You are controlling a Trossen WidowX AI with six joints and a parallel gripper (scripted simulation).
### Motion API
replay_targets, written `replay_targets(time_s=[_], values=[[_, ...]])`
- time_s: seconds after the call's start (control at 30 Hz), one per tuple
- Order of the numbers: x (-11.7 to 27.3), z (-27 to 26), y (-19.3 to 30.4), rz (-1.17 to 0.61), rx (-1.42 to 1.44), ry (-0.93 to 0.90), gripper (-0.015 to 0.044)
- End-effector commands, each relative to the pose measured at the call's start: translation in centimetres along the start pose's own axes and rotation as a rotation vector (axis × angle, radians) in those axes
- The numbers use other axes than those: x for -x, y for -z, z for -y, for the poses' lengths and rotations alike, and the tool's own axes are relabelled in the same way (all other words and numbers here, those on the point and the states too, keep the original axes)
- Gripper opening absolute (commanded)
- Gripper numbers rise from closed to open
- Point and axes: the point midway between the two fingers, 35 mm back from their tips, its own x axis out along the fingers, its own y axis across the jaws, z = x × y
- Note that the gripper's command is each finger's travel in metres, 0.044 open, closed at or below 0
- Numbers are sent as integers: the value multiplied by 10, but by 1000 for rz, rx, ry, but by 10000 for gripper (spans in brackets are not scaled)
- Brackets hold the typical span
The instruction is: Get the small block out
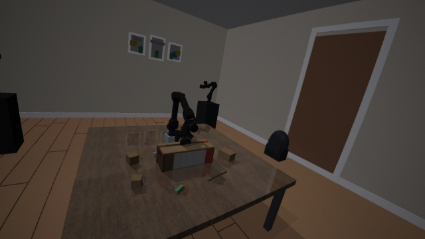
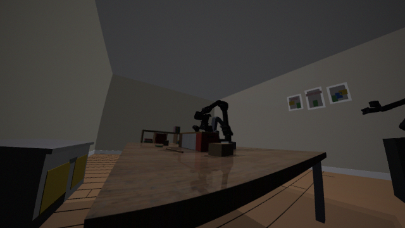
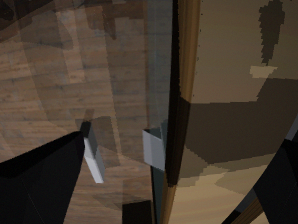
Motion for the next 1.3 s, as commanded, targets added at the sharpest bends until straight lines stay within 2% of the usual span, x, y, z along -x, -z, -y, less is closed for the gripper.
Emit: replay_targets(time_s=[0.0, 1.07, 1.27], values=[[-5, -2, 10, -6, 6, -7, 400], [-28, -2, 81, -14, 6, -7, 400], [-22, -1, 85, -14, 5, -7, 400]])
